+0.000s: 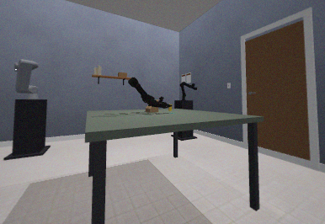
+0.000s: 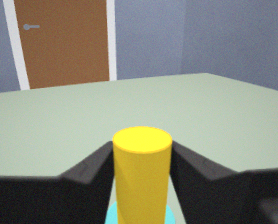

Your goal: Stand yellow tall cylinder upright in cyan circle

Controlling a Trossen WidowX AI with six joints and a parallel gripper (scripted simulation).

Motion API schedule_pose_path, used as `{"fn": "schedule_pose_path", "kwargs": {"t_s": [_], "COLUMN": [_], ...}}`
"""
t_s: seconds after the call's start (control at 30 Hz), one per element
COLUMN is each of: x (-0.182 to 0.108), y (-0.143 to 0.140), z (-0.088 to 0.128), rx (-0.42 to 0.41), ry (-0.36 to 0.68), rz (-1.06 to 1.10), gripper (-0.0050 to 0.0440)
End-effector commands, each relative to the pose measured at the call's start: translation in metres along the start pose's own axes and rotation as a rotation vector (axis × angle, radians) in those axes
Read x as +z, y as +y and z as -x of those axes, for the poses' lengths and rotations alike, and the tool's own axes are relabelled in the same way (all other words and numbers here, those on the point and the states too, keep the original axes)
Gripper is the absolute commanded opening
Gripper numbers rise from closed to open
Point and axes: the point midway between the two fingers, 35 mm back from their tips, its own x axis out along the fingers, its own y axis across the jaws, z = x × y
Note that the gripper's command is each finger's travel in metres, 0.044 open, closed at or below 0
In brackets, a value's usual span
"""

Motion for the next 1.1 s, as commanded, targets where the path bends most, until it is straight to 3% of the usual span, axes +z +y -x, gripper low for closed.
{"fn": "schedule_pose_path", "kwargs": {"t_s": [0.0, 0.53, 0.97, 1.07], "x": [-0.004, -0.02, -0.019, -0.019], "y": [-0.003, -0.003, -0.002, -0.002], "z": [-0.003, -0.019, -0.018, -0.018], "rx": [-0.007, -0.005, -0.006, -0.006], "ry": [-0.008, 0.002, 0.002, 0.002], "rz": [0.009, 0.006, 0.007, 0.007], "gripper": [0.0105, 0.0105, 0.0105, 0.0177]}}
